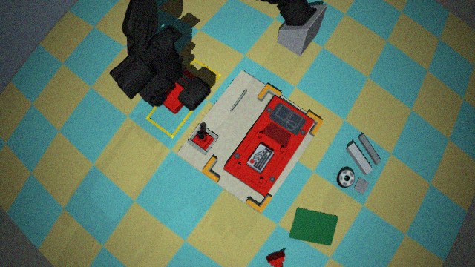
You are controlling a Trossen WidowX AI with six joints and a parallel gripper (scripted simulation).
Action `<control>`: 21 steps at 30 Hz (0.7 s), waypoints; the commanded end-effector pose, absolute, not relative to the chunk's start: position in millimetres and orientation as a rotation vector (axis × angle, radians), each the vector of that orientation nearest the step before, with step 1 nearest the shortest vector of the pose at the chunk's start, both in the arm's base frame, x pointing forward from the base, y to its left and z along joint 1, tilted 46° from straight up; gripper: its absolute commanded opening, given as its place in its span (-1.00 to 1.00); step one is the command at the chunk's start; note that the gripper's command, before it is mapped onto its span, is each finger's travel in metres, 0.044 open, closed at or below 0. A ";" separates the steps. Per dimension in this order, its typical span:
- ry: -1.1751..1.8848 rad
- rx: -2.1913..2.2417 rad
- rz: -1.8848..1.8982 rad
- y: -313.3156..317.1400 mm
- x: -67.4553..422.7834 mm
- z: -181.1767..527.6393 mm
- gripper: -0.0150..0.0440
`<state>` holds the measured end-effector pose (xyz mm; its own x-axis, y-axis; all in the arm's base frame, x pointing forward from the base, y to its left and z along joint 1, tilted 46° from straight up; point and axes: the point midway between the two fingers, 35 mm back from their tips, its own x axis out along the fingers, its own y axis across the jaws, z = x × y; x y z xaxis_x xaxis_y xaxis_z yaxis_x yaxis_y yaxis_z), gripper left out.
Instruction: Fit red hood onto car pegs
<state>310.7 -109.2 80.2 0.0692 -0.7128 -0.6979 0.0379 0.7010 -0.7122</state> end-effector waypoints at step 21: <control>1.401 -0.610 -0.620 -110.9 310.8 78.6 0.26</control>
<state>310.8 -111.3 78.1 0.0696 -0.7142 -0.6965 0.0356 0.6995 -0.7137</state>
